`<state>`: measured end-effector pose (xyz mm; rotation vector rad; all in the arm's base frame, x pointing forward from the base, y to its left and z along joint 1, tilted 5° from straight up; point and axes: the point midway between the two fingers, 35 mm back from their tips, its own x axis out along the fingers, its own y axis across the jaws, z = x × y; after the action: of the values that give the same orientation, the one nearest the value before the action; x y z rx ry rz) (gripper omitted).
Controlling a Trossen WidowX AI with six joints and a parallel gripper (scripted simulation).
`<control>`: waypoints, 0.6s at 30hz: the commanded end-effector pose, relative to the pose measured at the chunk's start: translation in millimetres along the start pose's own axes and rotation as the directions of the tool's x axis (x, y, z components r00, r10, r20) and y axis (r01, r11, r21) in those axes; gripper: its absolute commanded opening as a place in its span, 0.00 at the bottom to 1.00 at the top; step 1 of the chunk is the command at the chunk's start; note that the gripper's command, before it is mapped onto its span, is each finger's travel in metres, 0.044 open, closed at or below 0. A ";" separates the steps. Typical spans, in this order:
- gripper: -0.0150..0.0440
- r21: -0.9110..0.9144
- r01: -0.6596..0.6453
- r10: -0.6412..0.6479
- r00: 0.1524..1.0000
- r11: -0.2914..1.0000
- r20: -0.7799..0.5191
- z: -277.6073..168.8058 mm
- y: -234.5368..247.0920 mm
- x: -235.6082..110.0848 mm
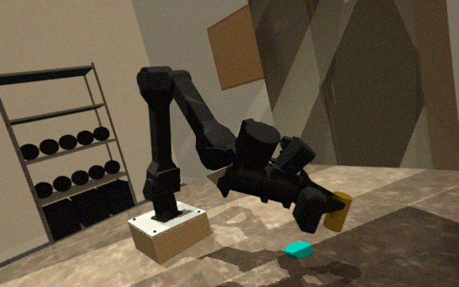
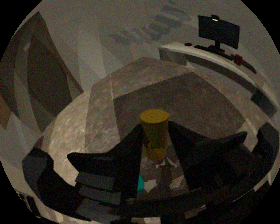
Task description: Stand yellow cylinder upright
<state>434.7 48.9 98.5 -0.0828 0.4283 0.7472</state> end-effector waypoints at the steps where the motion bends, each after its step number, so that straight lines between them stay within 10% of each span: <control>1: 0.43 0.002 -0.010 0.010 1.000 1.000 0.028 0.0 0.7 -2.6; 18: 0.43 -0.009 -0.036 0.037 0.993 0.999 0.112 -0.4 3.3 -12.0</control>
<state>427.1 44.4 102.2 -0.0498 0.3401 0.7753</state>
